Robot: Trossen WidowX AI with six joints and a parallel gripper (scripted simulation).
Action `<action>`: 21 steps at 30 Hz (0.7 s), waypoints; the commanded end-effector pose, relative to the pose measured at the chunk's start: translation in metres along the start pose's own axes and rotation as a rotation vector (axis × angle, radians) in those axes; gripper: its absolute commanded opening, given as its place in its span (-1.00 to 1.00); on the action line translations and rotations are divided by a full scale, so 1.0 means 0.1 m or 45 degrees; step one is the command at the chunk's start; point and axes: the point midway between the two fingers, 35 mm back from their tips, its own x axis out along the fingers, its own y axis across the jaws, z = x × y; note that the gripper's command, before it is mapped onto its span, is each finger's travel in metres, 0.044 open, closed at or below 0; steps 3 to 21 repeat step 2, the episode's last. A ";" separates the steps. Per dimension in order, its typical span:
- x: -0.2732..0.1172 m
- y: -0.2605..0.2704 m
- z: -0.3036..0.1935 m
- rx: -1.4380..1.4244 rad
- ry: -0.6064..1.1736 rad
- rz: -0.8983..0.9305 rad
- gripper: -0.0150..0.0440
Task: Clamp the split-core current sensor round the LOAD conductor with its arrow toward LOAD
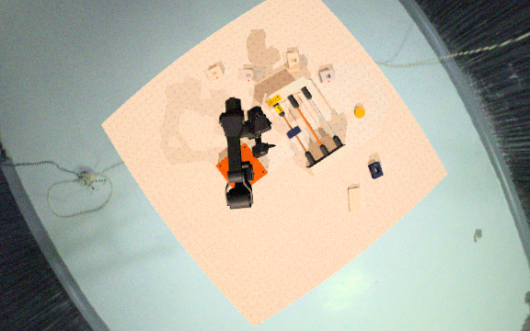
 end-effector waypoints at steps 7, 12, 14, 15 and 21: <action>0.01 0.00 0.01 -0.056 0.027 -0.013 1.00; 0.01 0.00 0.01 -0.056 0.027 -0.013 1.00; 0.01 0.00 0.01 -0.056 0.027 -0.013 1.00; 0.01 0.00 0.01 -0.056 0.027 -0.013 1.00; 0.01 0.00 0.01 -0.056 0.027 -0.013 1.00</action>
